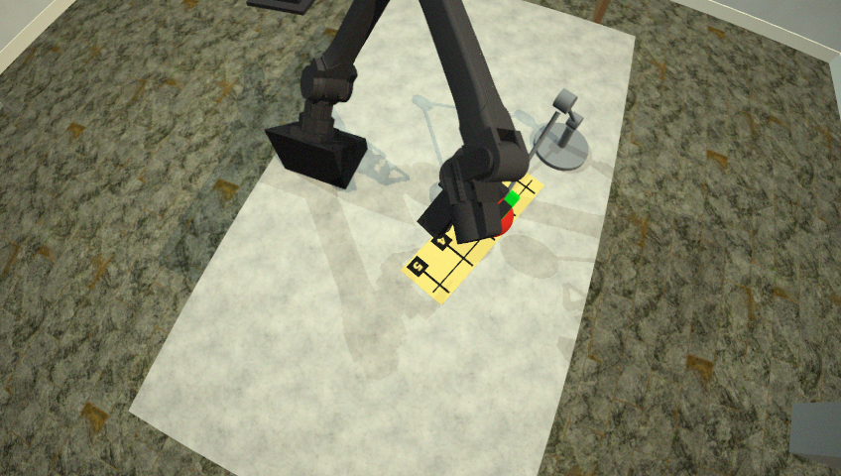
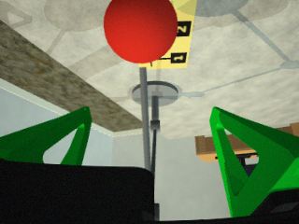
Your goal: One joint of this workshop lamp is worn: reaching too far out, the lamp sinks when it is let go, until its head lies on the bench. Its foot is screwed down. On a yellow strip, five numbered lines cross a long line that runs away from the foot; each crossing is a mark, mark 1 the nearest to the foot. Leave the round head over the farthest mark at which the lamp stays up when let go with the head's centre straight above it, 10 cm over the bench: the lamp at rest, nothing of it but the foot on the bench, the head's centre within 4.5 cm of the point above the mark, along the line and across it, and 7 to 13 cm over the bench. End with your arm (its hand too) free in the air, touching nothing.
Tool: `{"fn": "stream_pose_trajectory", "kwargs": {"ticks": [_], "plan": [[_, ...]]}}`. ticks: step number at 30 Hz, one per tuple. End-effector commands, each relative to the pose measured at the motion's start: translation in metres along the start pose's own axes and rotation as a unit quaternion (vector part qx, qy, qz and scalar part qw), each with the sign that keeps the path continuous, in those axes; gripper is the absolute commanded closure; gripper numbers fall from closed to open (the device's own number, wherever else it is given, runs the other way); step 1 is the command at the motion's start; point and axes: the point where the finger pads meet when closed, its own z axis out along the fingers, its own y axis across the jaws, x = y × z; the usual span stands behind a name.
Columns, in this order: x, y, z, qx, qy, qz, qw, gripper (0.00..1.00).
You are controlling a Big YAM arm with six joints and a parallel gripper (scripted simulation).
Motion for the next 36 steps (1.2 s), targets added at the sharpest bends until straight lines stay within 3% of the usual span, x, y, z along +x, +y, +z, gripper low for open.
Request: {"fn": "stream_pose_trajectory", "kwargs": {"ticks": [1, 20, 36], "plan": [[0.003, 0.003, -0.005, -0.005, -0.001, -0.006, 1.000, 0.00], [0.002, 0.001, -0.004, -0.004, -0.001, -0.003, 1.000, 0.00], [0.068, 0.012, -0.014, 0.019, -0.043, -0.036, 0.998, 0.00]]}}
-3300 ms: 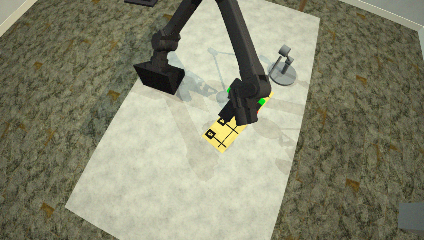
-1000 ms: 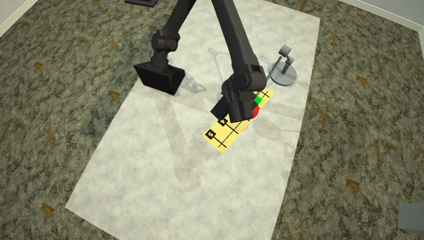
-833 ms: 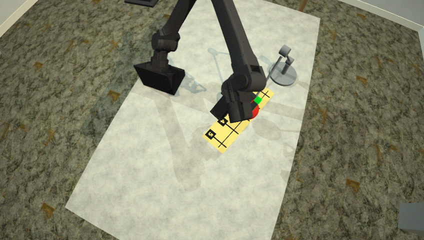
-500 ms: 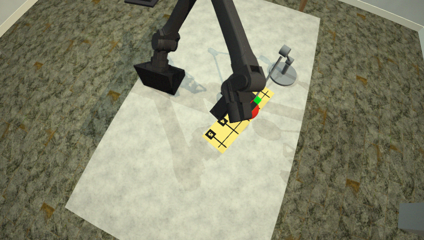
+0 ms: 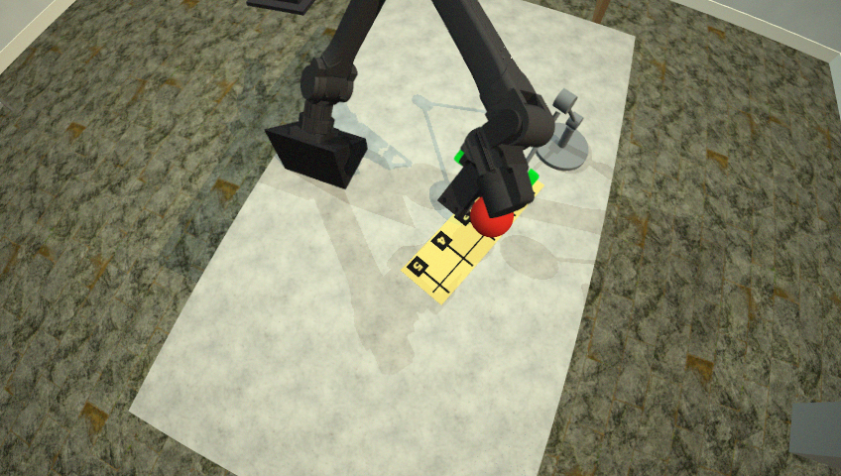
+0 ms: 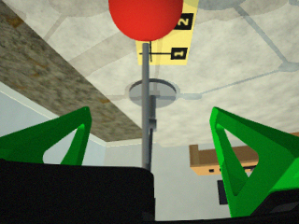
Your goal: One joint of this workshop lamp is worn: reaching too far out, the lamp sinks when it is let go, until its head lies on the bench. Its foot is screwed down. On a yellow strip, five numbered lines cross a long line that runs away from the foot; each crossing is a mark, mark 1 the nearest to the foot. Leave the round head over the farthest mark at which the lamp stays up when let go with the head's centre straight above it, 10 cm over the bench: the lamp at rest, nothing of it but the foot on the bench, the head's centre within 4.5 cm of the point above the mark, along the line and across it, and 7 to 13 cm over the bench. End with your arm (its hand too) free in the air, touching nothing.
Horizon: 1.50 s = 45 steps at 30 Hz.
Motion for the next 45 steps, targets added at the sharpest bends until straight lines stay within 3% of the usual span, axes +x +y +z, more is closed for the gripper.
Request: {"fn": "stream_pose_trajectory", "kwargs": {"ticks": [1, 18, 33, 45], "plan": [[0.027, 0.011, -0.010, 0.017, -0.003, -0.010, 1.000, 0.00], [0.027, 0.011, -0.010, 0.017, -0.003, -0.010, 1.000, 0.00], [0.021, 0.006, 0.031, 0.000, -0.007, -0.010, 1.000, 0.00], [0.017, 0.002, 0.056, 0.010, -0.002, -0.007, 1.000, 0.00]]}}
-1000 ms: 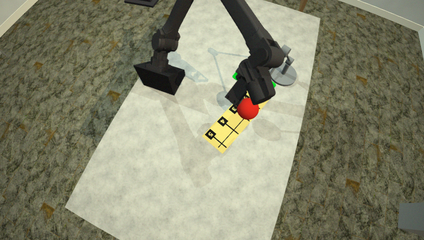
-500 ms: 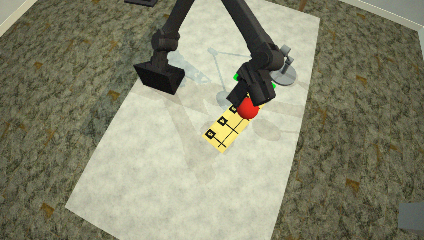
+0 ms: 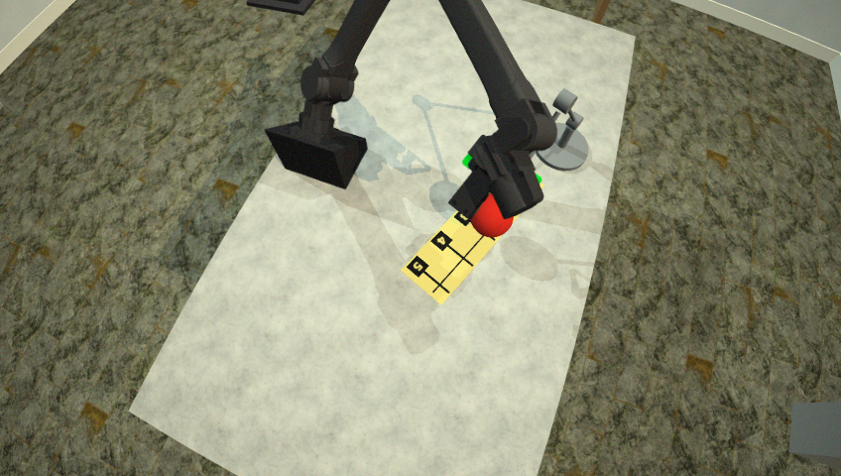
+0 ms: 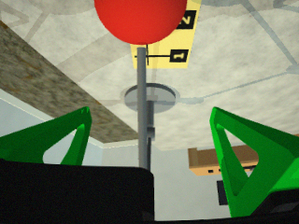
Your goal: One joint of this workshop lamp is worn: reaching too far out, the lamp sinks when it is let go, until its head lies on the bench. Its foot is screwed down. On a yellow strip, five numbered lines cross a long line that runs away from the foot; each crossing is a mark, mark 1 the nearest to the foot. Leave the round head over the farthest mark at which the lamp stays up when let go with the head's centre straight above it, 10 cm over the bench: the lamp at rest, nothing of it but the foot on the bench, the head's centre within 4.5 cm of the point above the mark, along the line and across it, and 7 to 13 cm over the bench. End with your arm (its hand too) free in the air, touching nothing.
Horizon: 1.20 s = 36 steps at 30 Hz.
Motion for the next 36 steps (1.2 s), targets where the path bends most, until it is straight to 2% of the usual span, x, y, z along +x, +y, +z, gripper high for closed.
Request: {"fn": "stream_pose_trajectory", "kwargs": {"ticks": [1, 22, 36], "plan": [[0.010, 0.004, 0.009, -0.001, -0.004, -0.009, 1.000, 0.00], [0.005, -0.002, 0.053, 0.013, 0.003, -0.003, 1.000, 0.00], [0.016, 0.007, 0.059, 0.008, -0.004, -0.010, 1.000, 0.00]]}}
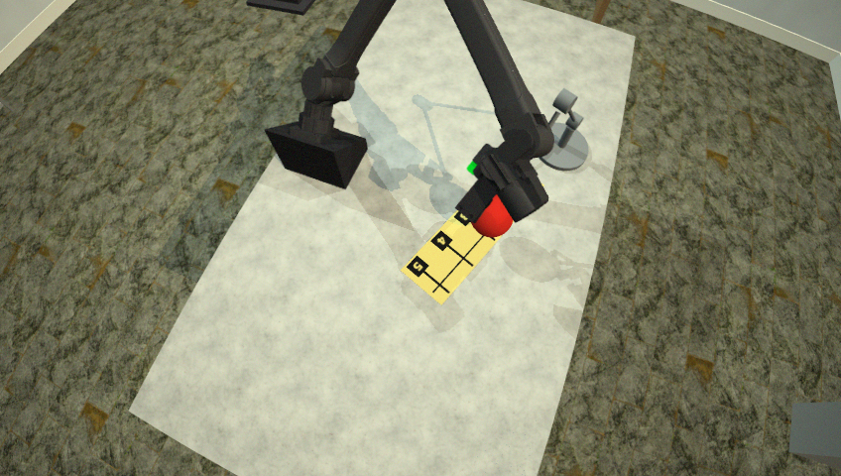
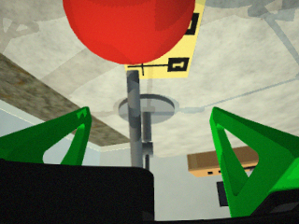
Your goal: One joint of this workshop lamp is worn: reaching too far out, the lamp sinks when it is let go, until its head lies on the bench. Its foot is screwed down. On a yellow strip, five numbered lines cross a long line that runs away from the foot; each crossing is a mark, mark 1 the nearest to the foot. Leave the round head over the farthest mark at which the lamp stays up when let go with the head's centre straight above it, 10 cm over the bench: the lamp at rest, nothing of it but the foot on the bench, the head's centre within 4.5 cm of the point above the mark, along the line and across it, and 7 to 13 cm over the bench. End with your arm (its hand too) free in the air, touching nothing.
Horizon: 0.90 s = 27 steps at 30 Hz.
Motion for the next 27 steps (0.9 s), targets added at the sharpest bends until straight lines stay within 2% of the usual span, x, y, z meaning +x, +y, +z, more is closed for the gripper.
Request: {"fn": "stream_pose_trajectory", "kwargs": {"ticks": [1, 27], "plan": [[0.0192, 0.0104, 0.0002, -0.009, -0.006, -0.017, 1.000, 0.00], [0.0244, 0.0137, 0.0009, -0.010, -0.008, -0.018, 1.000, 0.00]]}}
